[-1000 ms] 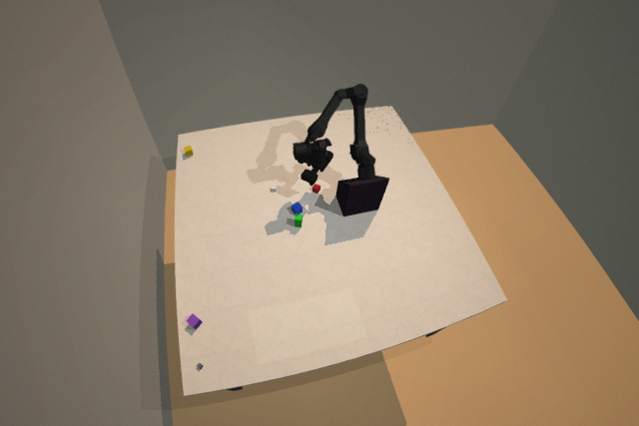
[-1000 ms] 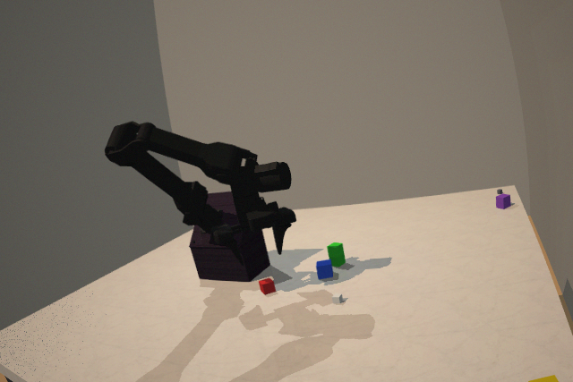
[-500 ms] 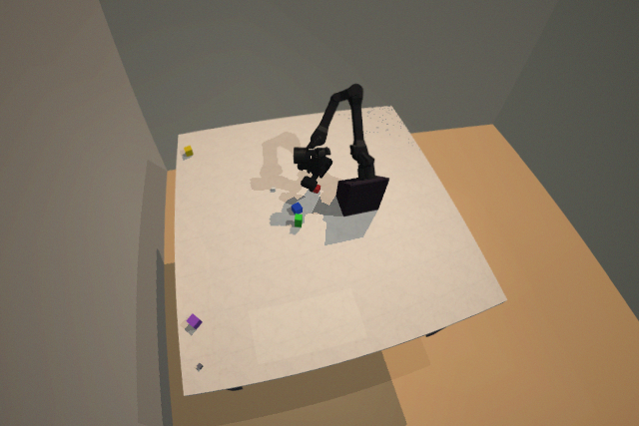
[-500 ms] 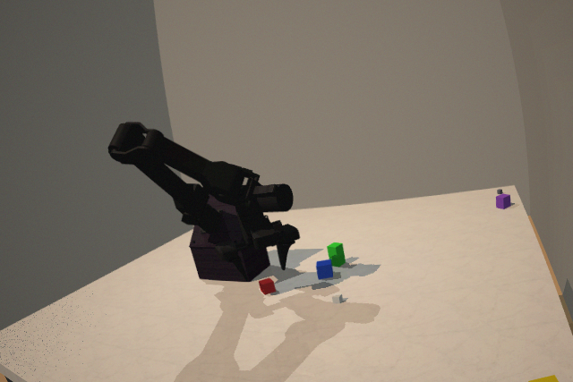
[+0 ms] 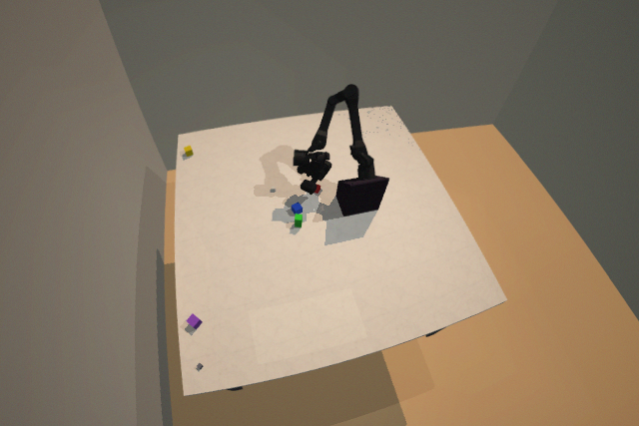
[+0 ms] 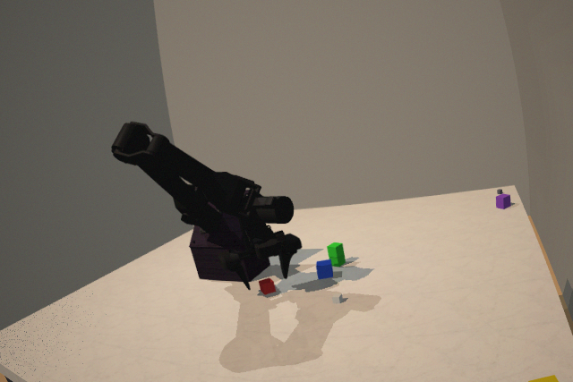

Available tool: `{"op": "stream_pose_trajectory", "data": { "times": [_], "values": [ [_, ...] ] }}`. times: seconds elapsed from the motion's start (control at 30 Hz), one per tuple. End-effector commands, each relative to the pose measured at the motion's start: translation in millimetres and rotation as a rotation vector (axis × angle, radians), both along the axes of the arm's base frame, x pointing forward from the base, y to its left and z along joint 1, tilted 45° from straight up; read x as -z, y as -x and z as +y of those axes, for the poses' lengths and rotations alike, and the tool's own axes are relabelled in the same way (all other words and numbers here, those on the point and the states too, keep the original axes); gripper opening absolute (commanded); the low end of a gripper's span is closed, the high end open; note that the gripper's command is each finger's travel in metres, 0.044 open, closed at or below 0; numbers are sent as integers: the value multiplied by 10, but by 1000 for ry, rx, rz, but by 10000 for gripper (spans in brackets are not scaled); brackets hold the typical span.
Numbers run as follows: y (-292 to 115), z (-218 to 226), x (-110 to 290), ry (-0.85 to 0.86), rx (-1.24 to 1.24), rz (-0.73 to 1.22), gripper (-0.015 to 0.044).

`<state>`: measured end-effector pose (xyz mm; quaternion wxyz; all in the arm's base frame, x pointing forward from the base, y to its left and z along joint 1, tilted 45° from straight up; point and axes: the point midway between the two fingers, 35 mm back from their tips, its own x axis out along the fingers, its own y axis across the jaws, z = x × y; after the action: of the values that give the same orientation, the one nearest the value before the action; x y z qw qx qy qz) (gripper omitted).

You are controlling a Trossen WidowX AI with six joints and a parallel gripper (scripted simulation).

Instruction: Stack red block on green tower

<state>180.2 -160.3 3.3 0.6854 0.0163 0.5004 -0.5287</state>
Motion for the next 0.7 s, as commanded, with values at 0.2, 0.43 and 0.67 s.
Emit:
{"op": "stream_pose_trajectory", "data": {
  "times": [0.2, 0.43, 0.67],
  "values": [
    [47, -82, 113, -6, -2, 12, 440],
    [47, -82, 113, -6, -2, 12, 440],
    [47, -79, 111, -6, -2, 12, 440]
  ]
}}
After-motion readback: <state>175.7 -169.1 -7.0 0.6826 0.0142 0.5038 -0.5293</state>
